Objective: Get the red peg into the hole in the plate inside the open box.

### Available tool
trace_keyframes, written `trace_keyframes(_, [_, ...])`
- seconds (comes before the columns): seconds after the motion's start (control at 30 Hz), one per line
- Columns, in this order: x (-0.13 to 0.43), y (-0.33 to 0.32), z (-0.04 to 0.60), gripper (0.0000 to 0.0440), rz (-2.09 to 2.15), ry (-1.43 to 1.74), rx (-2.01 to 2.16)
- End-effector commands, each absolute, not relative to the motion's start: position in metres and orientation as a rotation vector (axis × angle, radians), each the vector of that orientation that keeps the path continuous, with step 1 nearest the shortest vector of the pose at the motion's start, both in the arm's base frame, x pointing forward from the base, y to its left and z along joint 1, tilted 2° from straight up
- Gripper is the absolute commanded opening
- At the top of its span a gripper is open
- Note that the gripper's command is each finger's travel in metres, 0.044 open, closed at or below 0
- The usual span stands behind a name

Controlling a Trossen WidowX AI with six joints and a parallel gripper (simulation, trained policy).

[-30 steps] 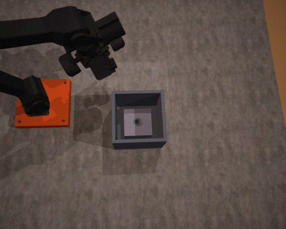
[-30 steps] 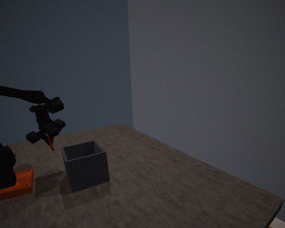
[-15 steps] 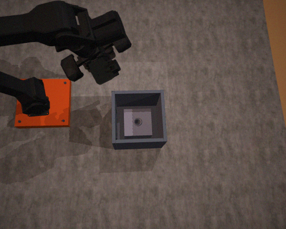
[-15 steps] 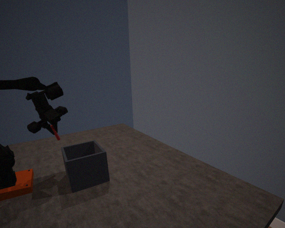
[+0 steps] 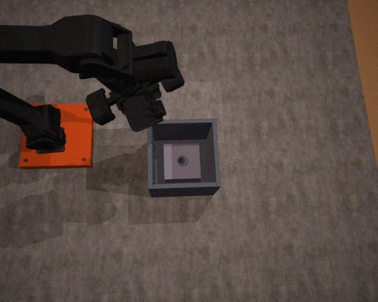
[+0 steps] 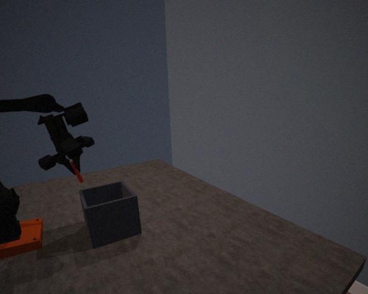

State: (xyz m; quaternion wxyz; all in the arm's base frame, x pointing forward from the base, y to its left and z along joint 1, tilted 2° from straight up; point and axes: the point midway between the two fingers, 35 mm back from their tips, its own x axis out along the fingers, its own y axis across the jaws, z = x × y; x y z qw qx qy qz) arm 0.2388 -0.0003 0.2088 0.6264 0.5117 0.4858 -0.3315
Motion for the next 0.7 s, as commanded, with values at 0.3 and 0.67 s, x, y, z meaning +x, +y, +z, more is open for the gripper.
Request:
trace_keyframes(0.3, [0.253, -0.037, 0.205, 0.0, -0.838, 1.108, 1.177])
trace_keyframes(0.67, [0.266, -0.065, 0.194, 0.0, -0.872, 1.123, 1.188])
